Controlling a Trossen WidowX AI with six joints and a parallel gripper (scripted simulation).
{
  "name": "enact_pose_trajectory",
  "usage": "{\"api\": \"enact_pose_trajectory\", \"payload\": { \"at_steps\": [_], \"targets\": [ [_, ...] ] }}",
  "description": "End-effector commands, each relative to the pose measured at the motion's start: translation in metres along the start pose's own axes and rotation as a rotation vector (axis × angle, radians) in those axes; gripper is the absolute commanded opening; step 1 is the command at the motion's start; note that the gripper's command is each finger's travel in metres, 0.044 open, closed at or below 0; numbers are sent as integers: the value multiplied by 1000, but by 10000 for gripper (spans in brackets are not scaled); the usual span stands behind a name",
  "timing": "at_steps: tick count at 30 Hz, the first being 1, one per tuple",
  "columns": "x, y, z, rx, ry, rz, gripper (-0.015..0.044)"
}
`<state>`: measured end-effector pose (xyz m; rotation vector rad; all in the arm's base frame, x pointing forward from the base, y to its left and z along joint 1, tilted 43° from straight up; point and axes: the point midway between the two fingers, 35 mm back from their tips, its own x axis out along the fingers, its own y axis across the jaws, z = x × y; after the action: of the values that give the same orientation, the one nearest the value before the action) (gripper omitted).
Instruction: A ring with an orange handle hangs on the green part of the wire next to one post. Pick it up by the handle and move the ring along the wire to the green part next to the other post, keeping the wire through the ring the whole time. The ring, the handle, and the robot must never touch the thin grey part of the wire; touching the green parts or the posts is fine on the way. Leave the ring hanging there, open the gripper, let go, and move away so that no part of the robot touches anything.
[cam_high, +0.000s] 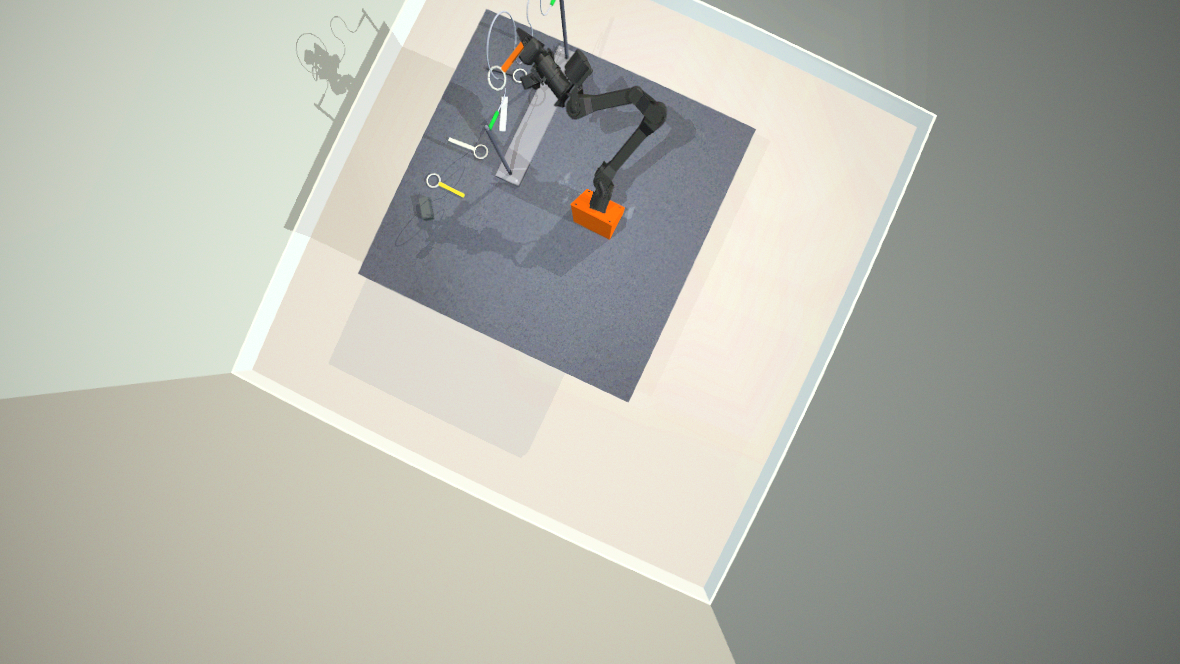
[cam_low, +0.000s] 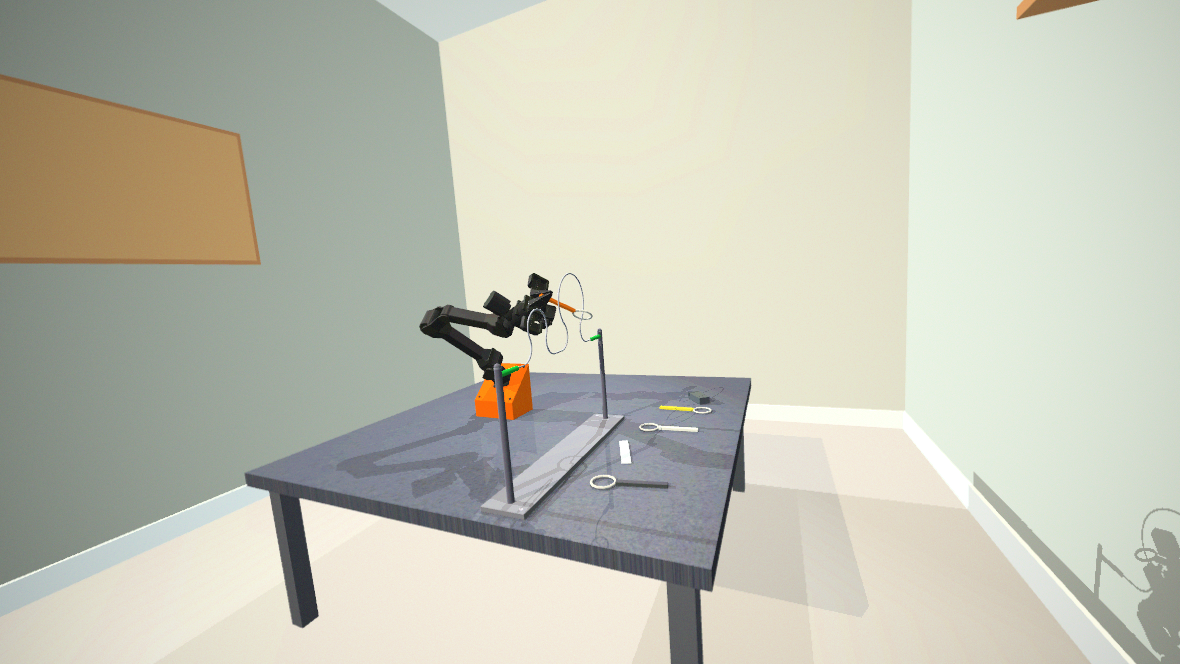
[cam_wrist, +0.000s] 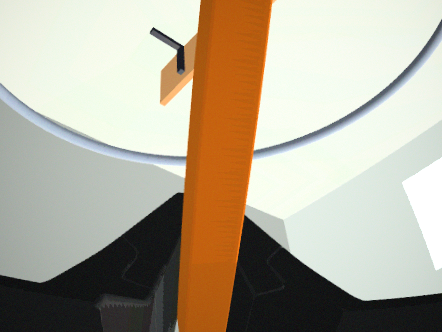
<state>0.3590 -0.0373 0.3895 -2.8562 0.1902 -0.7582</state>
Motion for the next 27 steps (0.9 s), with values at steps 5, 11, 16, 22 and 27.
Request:
{"api": "enact_pose_trajectory", "payload": {
  "at_steps": [5,11,16,22,27],
  "targets": [
    [0,0,0,-52,-7,-32,-150],
    [0,5,-1,-67,-7,-41,-150],
    [-1,13,-2,-45,-3,-28,-150],
    [-2,27,-3,15,6,4,-150],
    [-4,40,-3,79,15,39,-150]
  ]
}}
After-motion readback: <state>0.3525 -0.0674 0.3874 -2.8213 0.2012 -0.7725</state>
